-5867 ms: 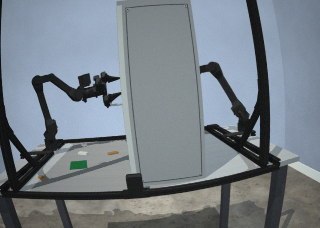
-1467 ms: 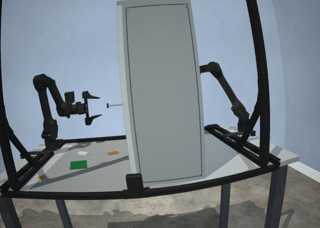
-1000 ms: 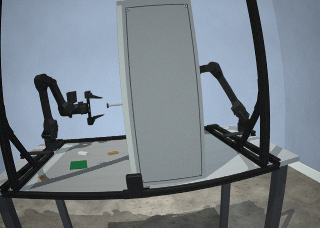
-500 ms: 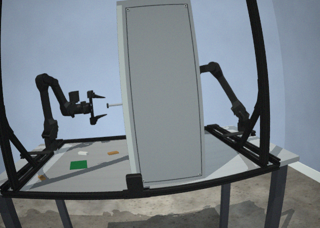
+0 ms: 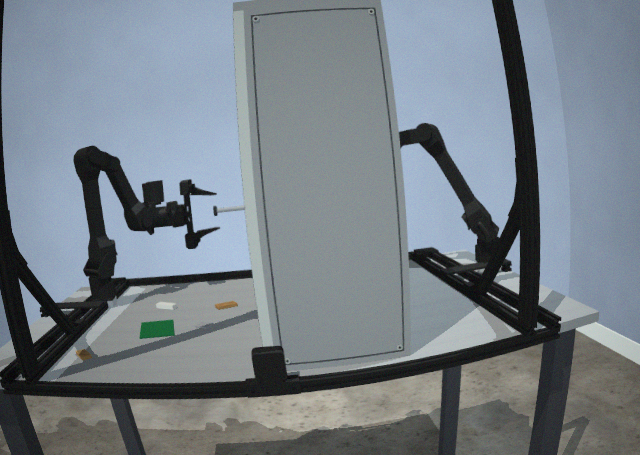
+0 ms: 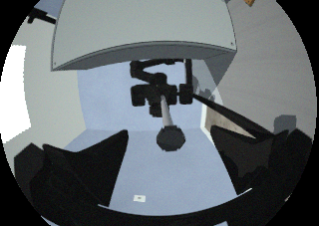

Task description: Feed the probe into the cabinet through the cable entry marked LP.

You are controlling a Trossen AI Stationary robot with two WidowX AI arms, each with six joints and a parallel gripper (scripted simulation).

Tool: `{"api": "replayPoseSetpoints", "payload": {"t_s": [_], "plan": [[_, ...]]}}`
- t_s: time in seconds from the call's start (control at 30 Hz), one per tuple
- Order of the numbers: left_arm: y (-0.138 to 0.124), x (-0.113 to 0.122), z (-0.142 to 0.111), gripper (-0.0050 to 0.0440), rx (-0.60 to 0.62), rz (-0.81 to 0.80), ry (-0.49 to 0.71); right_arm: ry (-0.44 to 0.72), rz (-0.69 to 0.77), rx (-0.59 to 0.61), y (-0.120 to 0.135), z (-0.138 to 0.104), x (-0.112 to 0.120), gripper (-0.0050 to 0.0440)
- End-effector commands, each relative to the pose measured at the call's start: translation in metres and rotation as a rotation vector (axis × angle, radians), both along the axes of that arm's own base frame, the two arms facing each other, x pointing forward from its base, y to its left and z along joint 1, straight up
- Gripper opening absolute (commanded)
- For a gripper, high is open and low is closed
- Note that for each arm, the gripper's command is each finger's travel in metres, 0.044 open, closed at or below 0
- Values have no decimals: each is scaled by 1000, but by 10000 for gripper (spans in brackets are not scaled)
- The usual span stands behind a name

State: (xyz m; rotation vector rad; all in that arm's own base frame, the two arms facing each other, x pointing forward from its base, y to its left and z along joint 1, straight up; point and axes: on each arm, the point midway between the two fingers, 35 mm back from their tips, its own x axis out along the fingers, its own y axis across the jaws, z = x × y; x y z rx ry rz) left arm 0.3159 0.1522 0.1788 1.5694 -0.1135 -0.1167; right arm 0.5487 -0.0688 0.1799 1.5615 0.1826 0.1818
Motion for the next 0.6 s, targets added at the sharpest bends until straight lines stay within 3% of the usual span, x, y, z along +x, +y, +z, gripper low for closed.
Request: {"api": "replayPoseSetpoints", "payload": {"t_s": [0.0,0.57], "plan": [[1,7,1,440,-2,1,-2,0,-3,2,0,0,0,0],[-2,26,1,440,-2,1,-2,0,-3,2,0,0,0,0]]}}
